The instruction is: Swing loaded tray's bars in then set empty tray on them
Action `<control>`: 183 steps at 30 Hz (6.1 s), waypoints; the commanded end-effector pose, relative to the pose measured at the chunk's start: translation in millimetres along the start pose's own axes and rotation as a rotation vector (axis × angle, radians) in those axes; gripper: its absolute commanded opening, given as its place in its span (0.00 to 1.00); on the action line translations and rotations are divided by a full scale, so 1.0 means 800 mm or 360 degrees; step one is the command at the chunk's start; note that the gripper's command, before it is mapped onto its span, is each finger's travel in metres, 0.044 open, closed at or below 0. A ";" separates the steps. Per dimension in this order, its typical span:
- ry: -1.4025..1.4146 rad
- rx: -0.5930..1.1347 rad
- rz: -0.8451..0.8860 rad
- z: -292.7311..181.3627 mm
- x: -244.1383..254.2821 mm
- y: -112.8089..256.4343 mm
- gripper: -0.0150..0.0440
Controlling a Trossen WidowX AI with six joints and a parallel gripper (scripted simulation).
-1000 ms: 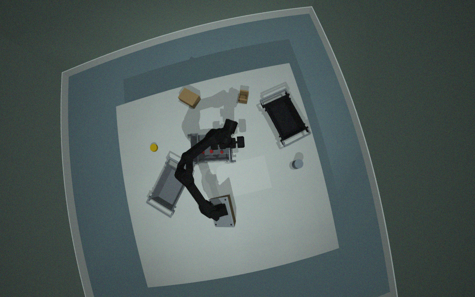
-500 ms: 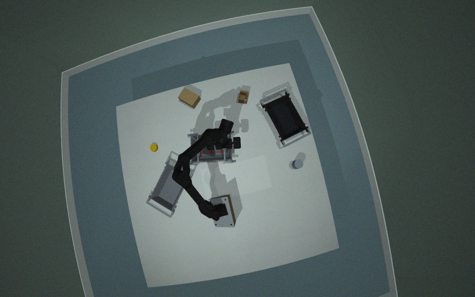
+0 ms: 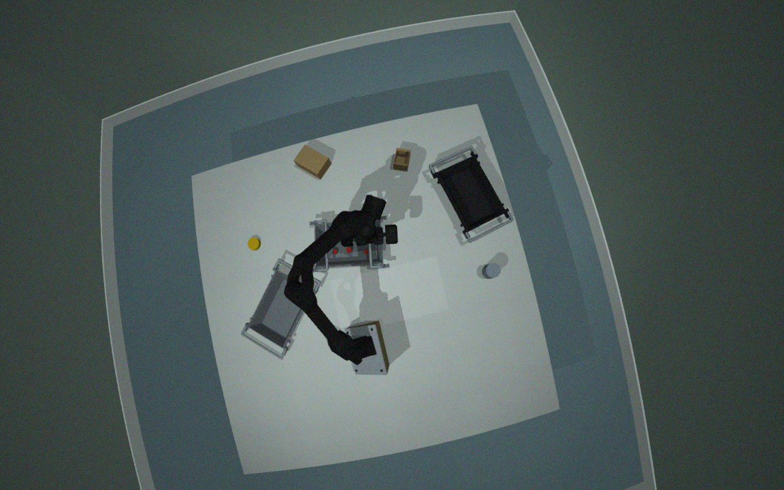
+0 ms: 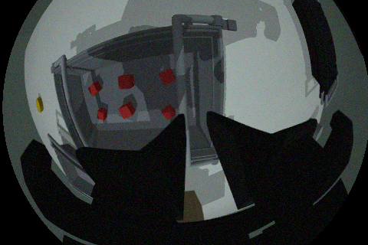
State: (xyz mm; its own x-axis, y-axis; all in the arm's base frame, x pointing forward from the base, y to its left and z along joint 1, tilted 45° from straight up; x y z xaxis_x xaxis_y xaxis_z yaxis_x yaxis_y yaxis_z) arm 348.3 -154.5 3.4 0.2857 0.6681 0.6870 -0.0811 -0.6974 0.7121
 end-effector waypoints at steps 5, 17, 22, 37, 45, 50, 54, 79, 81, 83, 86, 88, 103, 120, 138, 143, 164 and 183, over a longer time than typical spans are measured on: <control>-0.0006 0.0001 0.0001 0.000 0.000 -0.001 0.40; 0.0000 0.0000 0.0000 0.000 0.000 0.000 0.40; 0.0000 -0.0001 0.0000 0.000 0.000 0.000 0.40; -0.0001 -0.0001 0.0000 0.000 0.000 0.000 0.40; -0.0001 -0.0001 0.0000 0.000 0.000 0.000 0.36; -0.0001 -0.0001 0.0000 0.000 0.000 0.000 0.25; -0.0001 -0.0001 0.0000 0.000 0.000 0.000 0.25; -0.0002 -0.0002 0.0001 0.000 0.000 0.000 0.25; -0.0002 -0.0002 0.0001 0.000 0.000 0.000 0.25; -0.0002 -0.0002 0.0001 0.000 0.000 0.000 0.25; -0.0002 -0.0002 0.0001 0.000 0.000 0.000 0.25; -0.0002 -0.0002 0.0001 0.000 0.000 0.000 0.25; -0.0002 -0.0002 0.0001 0.000 0.000 0.000 0.25; -0.0083 -0.0043 -0.0006 0.007 -0.003 0.098 0.88; -0.0418 -0.0084 -0.0149 -0.082 0.236 0.093 1.00; -0.0530 -0.0097 -0.0144 -0.154 0.302 0.066 1.00; -0.0847 0.0025 0.0010 -0.363 0.337 0.004 1.00; -0.0846 0.0026 0.0008 -0.362 0.339 -0.077 1.00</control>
State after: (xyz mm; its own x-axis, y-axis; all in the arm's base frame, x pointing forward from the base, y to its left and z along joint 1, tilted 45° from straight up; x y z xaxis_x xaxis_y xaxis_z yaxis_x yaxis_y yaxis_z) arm 155.4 139.2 196.9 0.7211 0.4456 0.5305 -0.0750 -0.7110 0.6992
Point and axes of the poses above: the point midway between the two fingers, 35 mm back from their tips, its own y axis back along the fingers, its own x axis across the jaws, z = x × y, the point moved 9 cm from there along y, back along the fingers, and after that the axes turned 4 degrees about -y, right-handed, at the moved point
